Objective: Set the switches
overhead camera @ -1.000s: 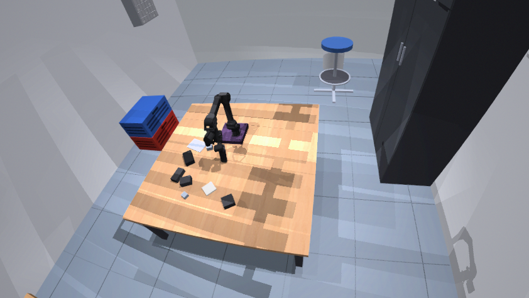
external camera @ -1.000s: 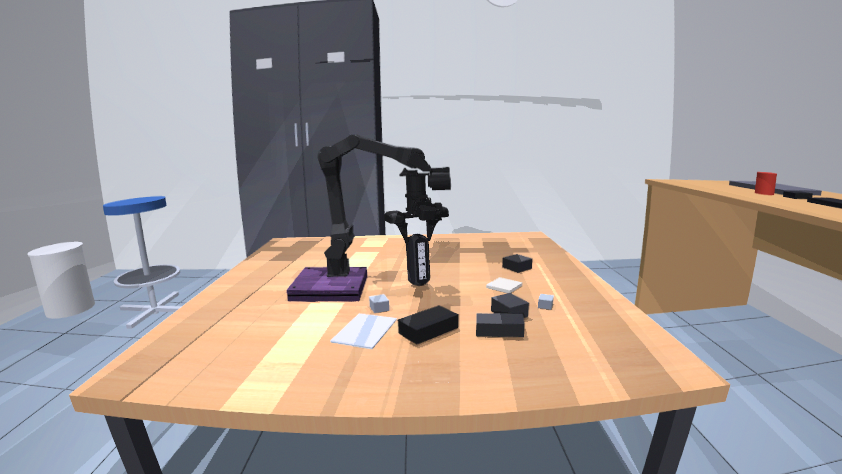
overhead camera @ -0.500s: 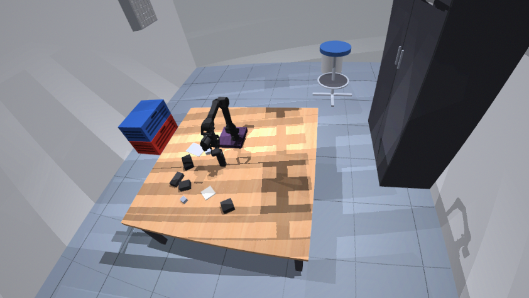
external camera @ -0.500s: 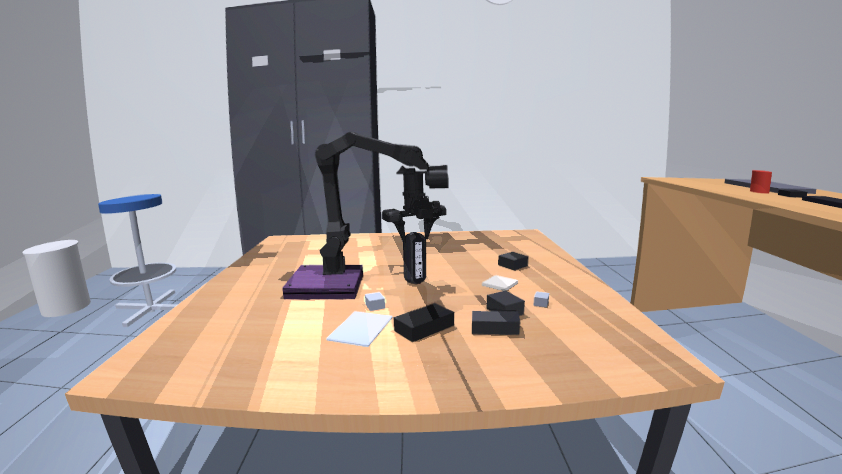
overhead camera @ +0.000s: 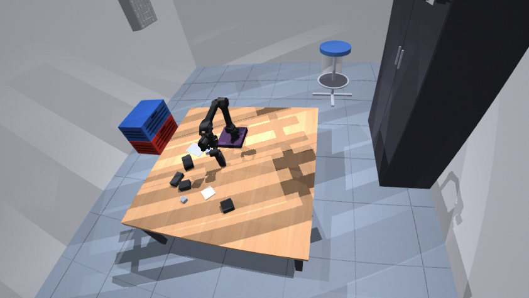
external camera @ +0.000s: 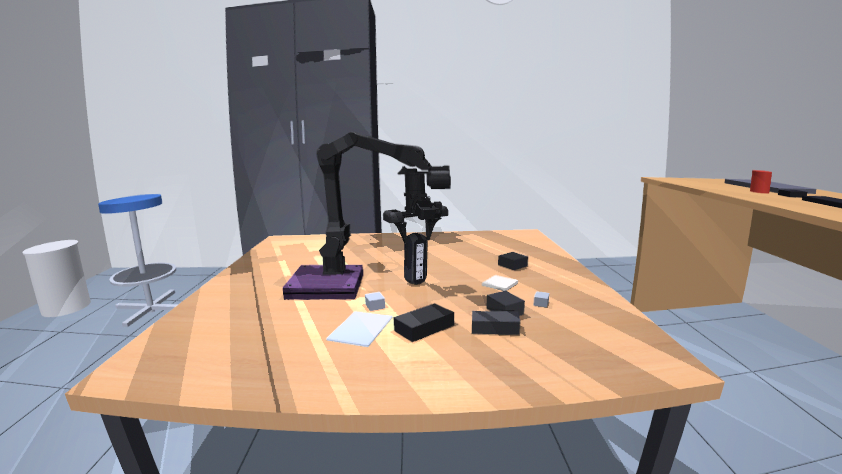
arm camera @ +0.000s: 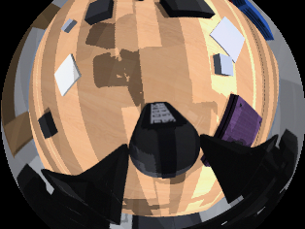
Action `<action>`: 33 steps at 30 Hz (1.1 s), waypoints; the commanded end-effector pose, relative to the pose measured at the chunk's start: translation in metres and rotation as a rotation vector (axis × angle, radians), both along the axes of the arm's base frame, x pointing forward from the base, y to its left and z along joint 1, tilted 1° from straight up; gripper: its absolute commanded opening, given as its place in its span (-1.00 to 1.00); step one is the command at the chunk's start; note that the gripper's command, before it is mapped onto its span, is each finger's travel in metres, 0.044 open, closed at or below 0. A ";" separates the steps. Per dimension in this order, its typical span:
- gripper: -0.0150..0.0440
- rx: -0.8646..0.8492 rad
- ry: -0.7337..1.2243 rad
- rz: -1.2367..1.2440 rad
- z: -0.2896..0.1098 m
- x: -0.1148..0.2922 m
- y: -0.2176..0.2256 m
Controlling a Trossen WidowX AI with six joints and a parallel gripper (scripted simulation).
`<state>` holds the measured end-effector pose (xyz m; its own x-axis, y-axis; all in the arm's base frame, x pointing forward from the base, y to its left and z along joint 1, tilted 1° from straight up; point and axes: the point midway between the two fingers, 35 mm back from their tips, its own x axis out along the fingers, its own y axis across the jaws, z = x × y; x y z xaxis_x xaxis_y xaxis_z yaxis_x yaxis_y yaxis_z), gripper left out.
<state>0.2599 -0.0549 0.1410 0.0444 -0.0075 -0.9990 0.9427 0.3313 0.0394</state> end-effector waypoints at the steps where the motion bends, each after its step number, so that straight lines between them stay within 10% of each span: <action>1: 0.65 -0.004 0.011 0.002 -0.003 0.002 -0.005; 33: 0.65 -0.006 0.010 0.002 -0.007 0.010 -0.029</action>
<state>0.2685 -0.0807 0.1385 0.0474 -0.0124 -0.9988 0.9432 0.3297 0.0406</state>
